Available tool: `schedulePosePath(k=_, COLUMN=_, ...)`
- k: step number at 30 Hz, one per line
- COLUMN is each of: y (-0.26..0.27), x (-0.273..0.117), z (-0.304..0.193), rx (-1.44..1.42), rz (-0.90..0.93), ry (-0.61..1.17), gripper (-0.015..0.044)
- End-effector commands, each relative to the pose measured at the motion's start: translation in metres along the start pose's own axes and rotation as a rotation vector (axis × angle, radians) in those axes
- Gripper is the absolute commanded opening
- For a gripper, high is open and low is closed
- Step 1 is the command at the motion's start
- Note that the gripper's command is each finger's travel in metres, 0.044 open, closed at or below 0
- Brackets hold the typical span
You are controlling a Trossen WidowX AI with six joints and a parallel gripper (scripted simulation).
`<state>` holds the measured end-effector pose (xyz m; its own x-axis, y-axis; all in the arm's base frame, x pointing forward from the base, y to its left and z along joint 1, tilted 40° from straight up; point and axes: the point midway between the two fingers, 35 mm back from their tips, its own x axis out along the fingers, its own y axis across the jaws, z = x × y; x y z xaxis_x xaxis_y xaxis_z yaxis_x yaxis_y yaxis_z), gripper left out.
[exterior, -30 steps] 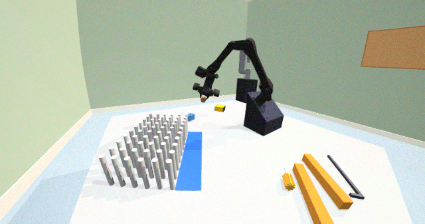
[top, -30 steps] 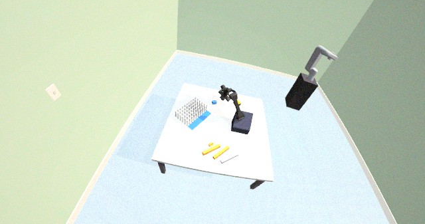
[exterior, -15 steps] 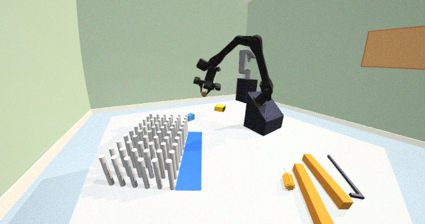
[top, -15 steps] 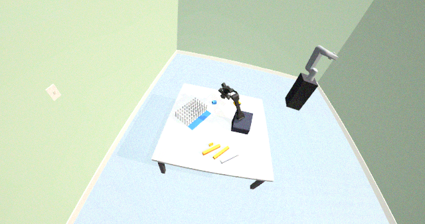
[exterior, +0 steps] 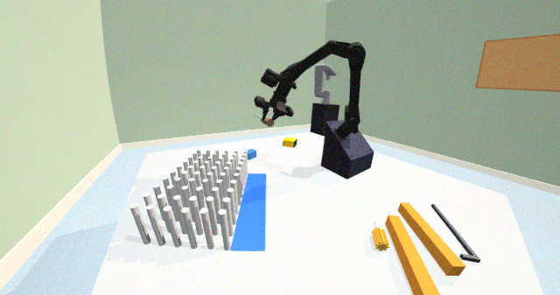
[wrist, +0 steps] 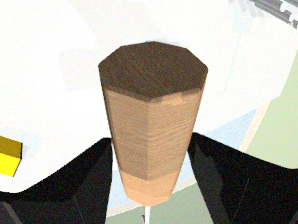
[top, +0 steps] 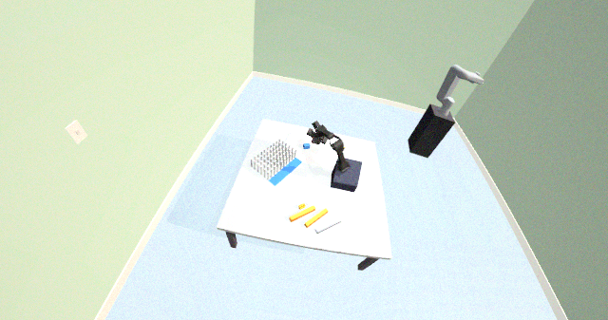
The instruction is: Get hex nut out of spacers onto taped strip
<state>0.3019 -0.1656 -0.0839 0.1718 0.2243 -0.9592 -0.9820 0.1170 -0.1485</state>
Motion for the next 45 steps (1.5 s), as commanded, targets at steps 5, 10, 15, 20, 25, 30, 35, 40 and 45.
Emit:
schedulePosePath(k=5, y=-0.012, x=-0.025, z=0.044, rx=-0.156, rz=-0.072, ry=-0.044, gripper=0.0)
schedulePosePath(k=10, y=-0.015, x=-0.038, z=0.07, rx=-0.247, rz=-0.113, ry=-0.071, gripper=0.0)
schedulePosePath(k=15, y=-0.015, x=-0.051, z=0.097, rx=-0.339, rz=-0.153, ry=-0.1, gripper=0.0)
schedulePosePath(k=20, y=-0.013, x=-0.063, z=0.124, rx=-0.434, rz=-0.195, ry=-0.132, gripper=0.0)
schedulePosePath(k=25, y=-0.009, x=-0.074, z=0.149, rx=-0.53, rz=-0.239, ry=-0.165, gripper=0.0)
schedulePosePath(k=30, y=-0.002, x=-0.085, z=0.174, rx=-0.626, rz=-0.283, ry=-0.2, gripper=0.0)
schedulePosePath(k=35, y=0.007, x=-0.094, z=0.198, rx=-0.724, rz=-0.328, ry=-0.235, gripper=0.0)
schedulePosePath(k=40, y=0.018, x=-0.104, z=0.221, rx=-0.821, rz=-0.374, ry=-0.272, gripper=0.0)
schedulePosePath(k=45, y=0.031, x=-0.112, z=0.242, rx=-0.918, rz=-0.421, ry=-0.31, gripper=0.0)
